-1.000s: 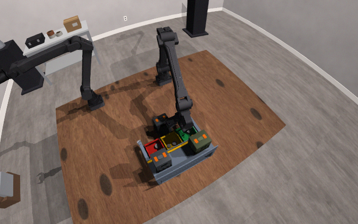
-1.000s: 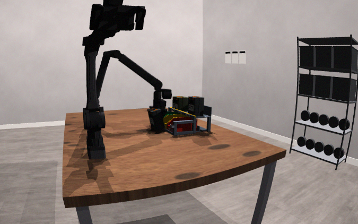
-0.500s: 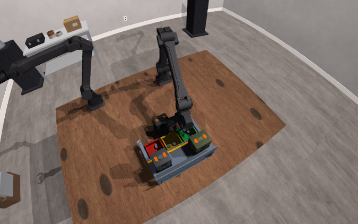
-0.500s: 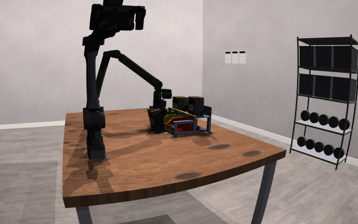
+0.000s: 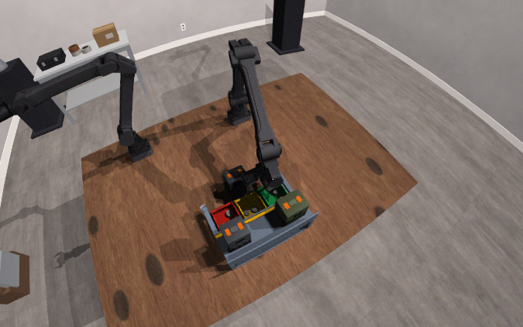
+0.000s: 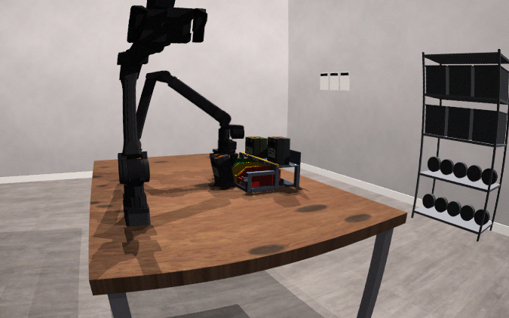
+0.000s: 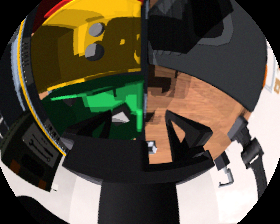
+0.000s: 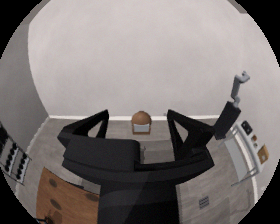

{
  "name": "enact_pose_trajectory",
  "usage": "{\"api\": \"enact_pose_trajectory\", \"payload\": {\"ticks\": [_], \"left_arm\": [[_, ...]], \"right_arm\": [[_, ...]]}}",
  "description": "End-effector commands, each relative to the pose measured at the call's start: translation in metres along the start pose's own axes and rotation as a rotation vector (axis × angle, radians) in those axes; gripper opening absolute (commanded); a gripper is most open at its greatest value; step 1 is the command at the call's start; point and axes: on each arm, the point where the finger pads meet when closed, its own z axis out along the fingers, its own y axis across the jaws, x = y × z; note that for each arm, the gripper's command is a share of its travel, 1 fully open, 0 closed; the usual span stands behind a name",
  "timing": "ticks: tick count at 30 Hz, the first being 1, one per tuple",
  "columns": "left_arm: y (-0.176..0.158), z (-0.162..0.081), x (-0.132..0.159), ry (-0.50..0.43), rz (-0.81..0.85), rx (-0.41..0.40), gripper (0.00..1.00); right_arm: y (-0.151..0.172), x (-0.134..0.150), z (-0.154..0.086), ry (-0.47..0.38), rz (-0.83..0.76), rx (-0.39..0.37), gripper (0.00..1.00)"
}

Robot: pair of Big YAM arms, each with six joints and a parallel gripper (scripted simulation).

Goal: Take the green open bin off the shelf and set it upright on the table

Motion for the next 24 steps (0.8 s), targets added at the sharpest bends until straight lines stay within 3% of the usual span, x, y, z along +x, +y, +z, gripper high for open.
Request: {"api": "enact_pose_trajectory", "payload": {"ticks": [1, 2, 10, 13, 15, 16, 19, 24], "left_arm": [[0.022, -0.022, -0.002, -0.01, -0.002, -0.043, 0.9], [0.024, -0.034, -0.003, -0.014, -0.002, -0.063, 0.9], [0.022, -0.051, -0.002, -0.012, -0.002, -0.052, 0.9], [0.023, -0.068, -0.002, -0.015, -0.002, -0.065, 0.9], [0.023, -0.068, -0.002, -0.015, -0.002, -0.065, 0.9], [0.02, -0.051, -0.002, -0.006, -0.002, -0.025, 0.9], [0.022, -0.081, -0.002, -0.015, -0.002, -0.065, 0.9], [0.021, -0.088, -0.002, -0.012, -0.002, -0.052, 0.9]], "right_arm": [[-0.005, -0.019, -0.007, -0.053, -0.009, 0.007, 1.0], [-0.005, -0.019, -0.007, -0.053, -0.009, 0.007, 1.0], [-0.005, -0.019, -0.007, -0.053, -0.009, 0.007, 1.0], [-0.005, -0.019, -0.007, -0.053, -0.009, 0.007, 1.0], [-0.005, -0.019, -0.007, -0.053, -0.009, 0.007, 1.0], [-0.005, -0.019, -0.007, -0.053, -0.009, 0.007, 1.0], [-0.005, -0.019, -0.007, -0.053, -0.009, 0.007, 1.0], [-0.005, -0.019, -0.007, -0.053, -0.009, 0.007, 1.0]]}}
